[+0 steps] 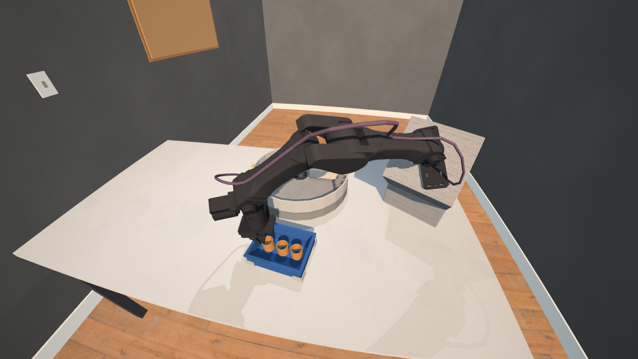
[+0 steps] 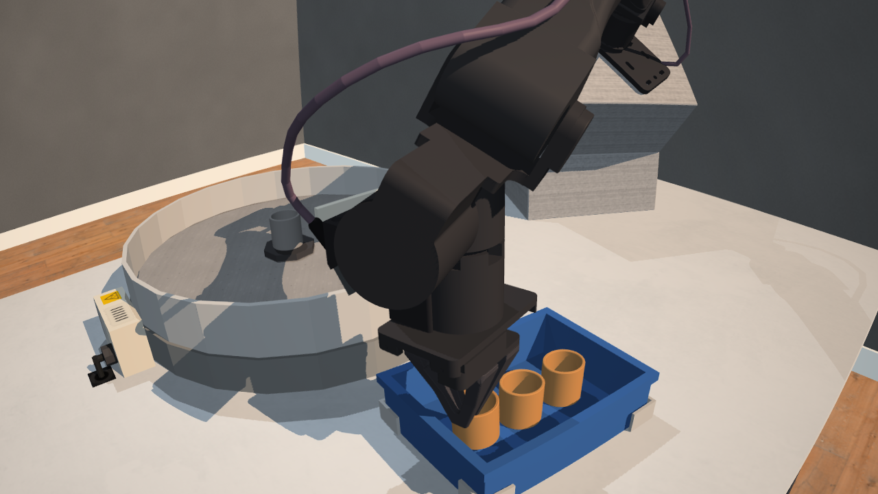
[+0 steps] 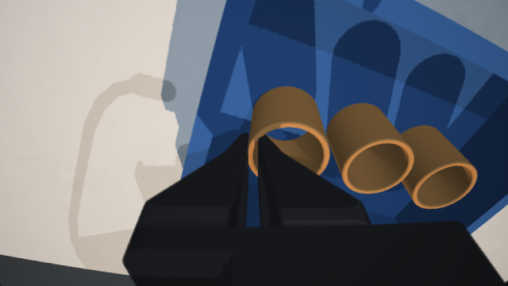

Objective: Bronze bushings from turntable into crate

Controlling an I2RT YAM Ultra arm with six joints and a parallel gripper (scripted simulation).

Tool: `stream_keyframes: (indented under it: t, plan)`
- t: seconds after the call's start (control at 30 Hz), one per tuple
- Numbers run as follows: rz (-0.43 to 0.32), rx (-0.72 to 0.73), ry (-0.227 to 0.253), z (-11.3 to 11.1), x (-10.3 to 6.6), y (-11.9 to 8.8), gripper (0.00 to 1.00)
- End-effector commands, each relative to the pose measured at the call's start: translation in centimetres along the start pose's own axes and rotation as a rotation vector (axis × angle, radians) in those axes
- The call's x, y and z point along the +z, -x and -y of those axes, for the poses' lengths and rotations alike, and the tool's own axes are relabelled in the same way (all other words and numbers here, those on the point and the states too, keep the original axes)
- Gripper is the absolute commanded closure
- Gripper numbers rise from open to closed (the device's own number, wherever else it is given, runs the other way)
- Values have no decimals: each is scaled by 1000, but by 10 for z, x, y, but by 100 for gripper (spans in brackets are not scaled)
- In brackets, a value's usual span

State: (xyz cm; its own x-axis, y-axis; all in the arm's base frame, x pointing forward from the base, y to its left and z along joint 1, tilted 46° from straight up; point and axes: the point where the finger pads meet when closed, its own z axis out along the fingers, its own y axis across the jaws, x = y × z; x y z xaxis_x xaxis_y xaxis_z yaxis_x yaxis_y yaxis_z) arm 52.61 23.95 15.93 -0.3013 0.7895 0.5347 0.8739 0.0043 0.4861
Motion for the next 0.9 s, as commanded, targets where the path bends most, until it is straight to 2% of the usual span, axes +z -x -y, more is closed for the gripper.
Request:
stream_keyframes:
  t: [0.0, 0.87]
  plan:
    - [19, 16, 26, -9, -9, 9, 100]
    - [14, 10, 17, -10, -7, 12, 100]
